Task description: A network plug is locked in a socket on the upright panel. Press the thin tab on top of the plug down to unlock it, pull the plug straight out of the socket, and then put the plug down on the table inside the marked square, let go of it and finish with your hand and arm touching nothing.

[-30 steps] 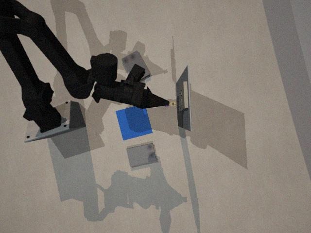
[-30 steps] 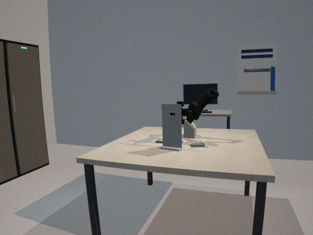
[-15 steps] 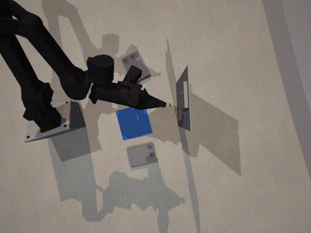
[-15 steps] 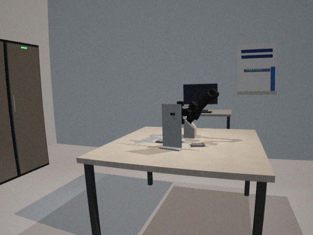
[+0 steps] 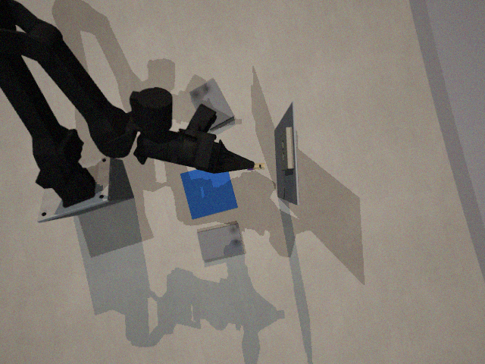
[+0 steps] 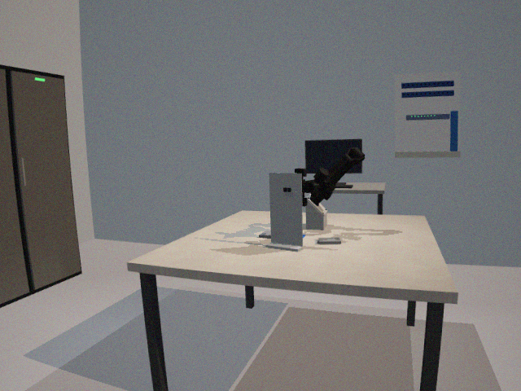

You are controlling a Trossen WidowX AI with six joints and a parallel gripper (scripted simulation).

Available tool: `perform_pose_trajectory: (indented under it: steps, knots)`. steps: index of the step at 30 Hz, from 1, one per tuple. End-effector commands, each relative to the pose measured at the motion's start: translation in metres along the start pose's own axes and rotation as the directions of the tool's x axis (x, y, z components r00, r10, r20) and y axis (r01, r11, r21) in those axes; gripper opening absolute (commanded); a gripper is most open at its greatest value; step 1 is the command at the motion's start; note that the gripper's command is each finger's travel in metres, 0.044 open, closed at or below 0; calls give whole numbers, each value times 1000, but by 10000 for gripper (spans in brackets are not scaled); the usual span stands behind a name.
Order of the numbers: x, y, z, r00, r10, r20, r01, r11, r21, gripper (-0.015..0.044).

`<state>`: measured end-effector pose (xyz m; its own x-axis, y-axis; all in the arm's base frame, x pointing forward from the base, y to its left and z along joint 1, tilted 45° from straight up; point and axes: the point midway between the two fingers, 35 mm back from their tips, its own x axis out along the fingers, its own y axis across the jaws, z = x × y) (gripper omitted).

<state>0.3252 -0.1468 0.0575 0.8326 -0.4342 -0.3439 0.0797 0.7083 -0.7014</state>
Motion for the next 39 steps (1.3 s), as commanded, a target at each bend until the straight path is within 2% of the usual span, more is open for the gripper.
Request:
perform_pose_trajectory:
  steps: [1,26,39]
  knots:
    - [-3,-2,1,1000,-6,8,6,1000,-2,0]
    - [-13,0,-9,1000,1,-1,-1,1000,0,0]
    - [-19,-24,-5,1000,-1,2,1,1000,-2,0]
